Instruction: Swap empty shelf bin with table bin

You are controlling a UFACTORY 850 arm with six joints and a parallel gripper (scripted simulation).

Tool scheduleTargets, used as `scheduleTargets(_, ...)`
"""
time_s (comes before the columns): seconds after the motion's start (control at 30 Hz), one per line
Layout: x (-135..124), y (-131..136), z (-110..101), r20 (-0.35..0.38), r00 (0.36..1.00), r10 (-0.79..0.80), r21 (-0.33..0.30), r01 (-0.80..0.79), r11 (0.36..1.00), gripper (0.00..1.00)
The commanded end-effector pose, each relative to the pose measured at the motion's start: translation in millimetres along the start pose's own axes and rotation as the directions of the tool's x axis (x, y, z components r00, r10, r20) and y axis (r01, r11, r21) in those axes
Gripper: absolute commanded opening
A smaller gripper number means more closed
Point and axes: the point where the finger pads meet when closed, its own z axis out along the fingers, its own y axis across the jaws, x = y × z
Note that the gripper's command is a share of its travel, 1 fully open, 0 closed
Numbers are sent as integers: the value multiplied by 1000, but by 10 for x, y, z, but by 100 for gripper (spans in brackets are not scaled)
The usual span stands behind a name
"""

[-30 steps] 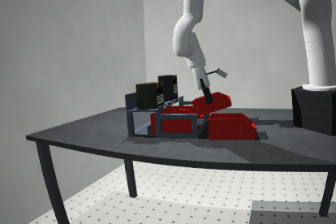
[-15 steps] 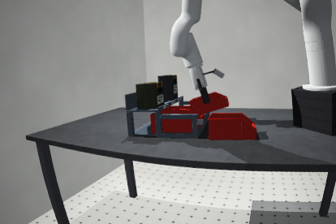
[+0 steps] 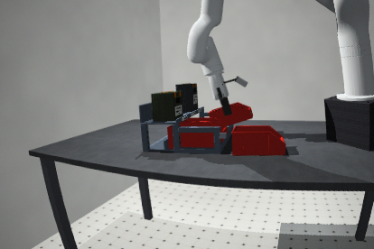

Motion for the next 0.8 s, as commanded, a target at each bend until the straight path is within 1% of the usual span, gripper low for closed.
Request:
scheduleTargets(0.0,-22,-2,-14,2,1000,0,0,0,1000,0)
scheduleTargets(0.77,-60,-2,-24,2,1000,0,0,0,1000,0)
